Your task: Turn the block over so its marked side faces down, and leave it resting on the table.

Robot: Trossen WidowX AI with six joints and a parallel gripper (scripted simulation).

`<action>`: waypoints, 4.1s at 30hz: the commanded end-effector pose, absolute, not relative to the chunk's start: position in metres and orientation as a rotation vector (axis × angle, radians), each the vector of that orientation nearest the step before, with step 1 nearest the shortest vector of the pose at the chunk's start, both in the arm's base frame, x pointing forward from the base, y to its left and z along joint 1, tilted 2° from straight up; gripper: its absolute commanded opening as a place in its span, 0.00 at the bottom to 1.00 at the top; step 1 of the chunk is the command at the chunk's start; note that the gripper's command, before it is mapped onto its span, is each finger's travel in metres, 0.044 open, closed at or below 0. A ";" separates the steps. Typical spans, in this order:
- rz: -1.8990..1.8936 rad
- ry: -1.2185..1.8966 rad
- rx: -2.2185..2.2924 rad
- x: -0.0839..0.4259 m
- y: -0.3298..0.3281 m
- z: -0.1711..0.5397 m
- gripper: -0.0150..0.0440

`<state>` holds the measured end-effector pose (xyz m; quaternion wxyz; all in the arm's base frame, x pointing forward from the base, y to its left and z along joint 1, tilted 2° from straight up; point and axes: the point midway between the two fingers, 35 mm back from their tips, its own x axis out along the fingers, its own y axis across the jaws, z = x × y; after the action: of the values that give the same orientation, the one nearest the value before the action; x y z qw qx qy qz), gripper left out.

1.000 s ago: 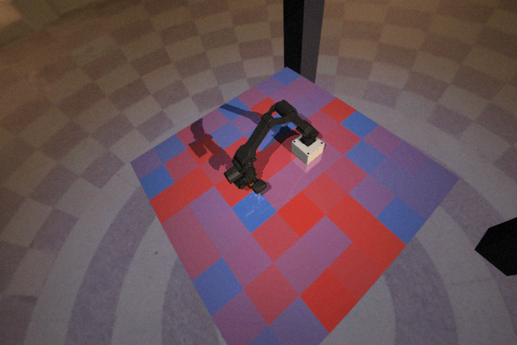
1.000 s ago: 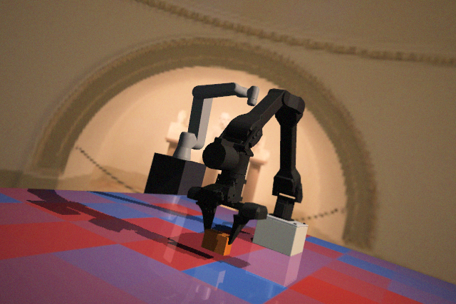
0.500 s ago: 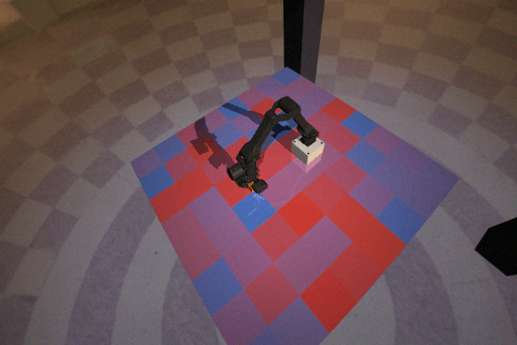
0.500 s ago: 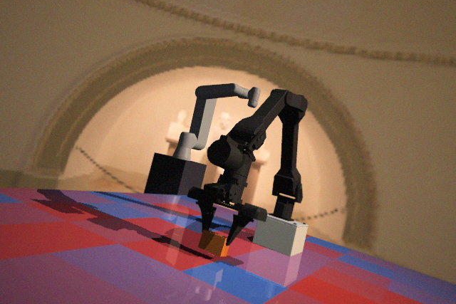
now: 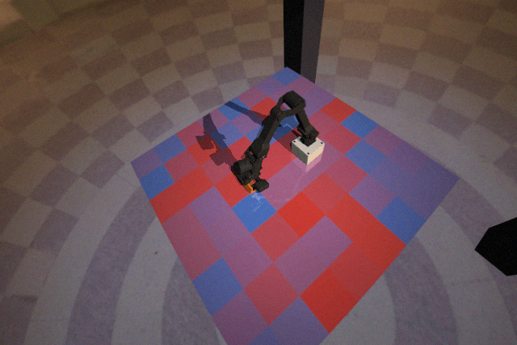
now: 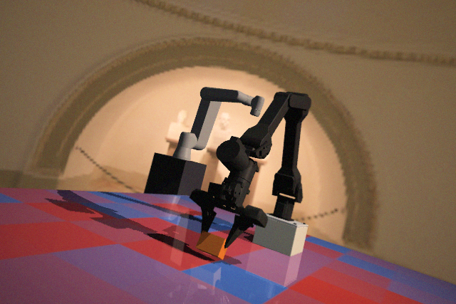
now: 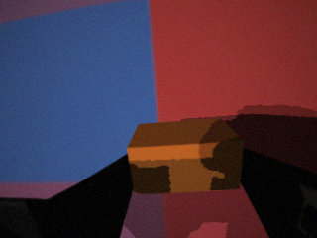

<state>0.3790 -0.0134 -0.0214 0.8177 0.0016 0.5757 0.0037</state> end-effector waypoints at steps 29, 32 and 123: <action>0.017 0.856 0.003 0.386 -0.014 -0.040 0.25; 0.016 0.814 0.003 0.388 -0.014 -0.045 0.25; 0.011 0.423 0.007 0.369 -0.012 -0.048 1.00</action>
<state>0.3691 -0.0128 -0.0477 0.9776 0.0016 0.2102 0.0040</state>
